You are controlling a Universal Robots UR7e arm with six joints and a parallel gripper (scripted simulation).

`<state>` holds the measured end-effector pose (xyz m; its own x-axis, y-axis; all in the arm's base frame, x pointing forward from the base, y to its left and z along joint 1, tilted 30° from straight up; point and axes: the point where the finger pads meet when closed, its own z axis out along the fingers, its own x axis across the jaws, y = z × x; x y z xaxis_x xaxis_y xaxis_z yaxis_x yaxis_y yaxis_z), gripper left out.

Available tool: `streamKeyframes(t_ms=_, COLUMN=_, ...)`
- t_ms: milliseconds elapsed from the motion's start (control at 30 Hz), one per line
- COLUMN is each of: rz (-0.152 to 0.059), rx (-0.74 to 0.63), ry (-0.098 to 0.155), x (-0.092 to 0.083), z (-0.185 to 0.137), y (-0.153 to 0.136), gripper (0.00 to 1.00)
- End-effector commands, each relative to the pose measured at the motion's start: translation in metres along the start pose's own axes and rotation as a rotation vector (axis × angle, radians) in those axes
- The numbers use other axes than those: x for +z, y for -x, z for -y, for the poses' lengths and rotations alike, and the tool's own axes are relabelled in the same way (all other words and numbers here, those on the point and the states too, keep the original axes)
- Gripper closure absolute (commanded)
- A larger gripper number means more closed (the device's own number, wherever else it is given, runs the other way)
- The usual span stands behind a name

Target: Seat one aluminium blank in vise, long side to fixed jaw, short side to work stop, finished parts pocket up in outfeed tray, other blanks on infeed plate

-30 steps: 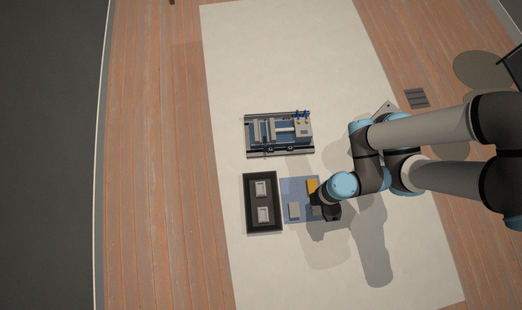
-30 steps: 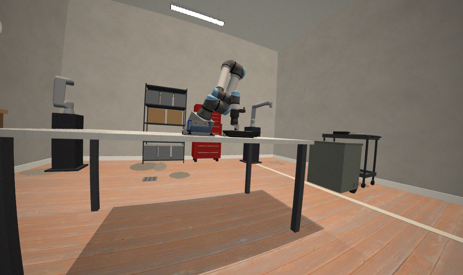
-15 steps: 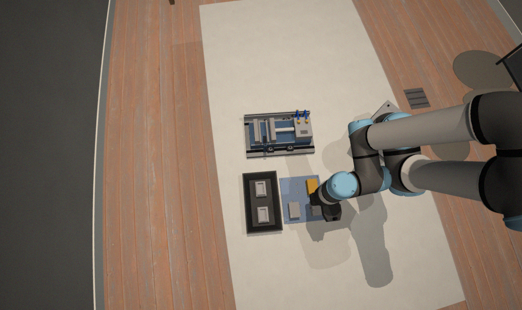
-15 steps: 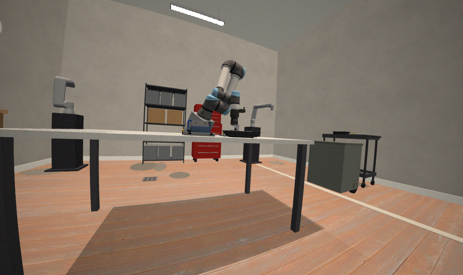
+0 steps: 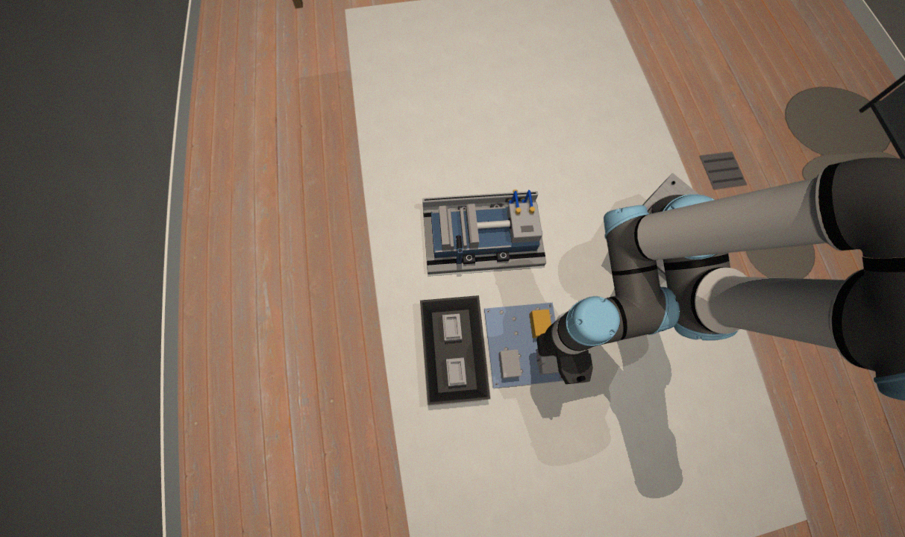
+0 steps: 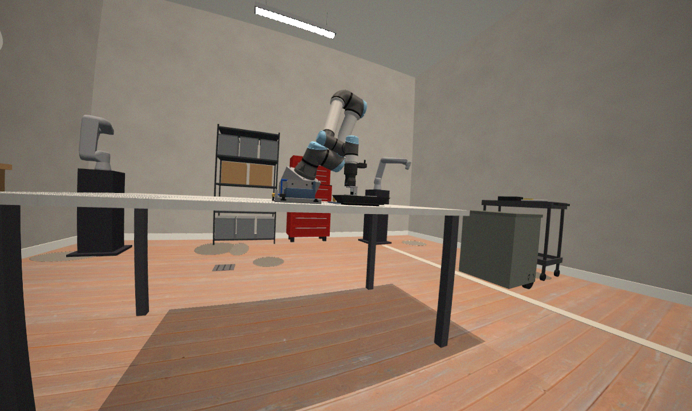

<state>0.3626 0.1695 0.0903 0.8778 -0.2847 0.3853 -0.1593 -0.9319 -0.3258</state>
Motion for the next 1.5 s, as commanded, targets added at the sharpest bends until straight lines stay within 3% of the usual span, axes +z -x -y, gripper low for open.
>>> streamKeyframes(t_ms=0, rz=-0.001, rx=0.000, ry=0.000, x=-0.002, z=0.000, y=0.000, gripper=1.00)
streamKeyframes(t_ms=600, rz=-0.001, rx=0.000, ry=0.000, x=-0.023, z=0.000, y=0.000, gripper=1.00)
streamKeyframes(t_ms=1467, rz=-0.001, rx=0.000, ry=0.000, x=-0.086, z=0.000, y=0.000, gripper=1.00)
